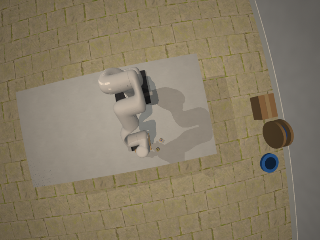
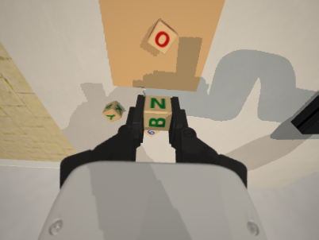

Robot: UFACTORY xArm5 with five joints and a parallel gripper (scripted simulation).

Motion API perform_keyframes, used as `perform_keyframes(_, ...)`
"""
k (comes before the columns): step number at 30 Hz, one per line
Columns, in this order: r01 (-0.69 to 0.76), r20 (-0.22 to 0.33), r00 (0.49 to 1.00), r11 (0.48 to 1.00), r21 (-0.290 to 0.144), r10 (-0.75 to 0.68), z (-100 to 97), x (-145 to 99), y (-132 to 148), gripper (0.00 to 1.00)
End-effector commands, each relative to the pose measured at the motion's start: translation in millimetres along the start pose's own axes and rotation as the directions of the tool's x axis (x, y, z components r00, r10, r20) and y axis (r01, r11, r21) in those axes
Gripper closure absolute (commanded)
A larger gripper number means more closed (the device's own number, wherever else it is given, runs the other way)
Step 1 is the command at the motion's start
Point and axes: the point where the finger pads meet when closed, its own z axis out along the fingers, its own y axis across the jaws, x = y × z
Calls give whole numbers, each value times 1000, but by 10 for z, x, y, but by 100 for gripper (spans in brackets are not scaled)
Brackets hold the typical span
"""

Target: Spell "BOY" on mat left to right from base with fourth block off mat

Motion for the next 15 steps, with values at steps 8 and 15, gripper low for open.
perform_keyframes(8,0,0,1000,1000,4,0,470,-3,-10,79)
perform_keyframes(15,0,0,1000,1000,4,0,705,-4,-7,79)
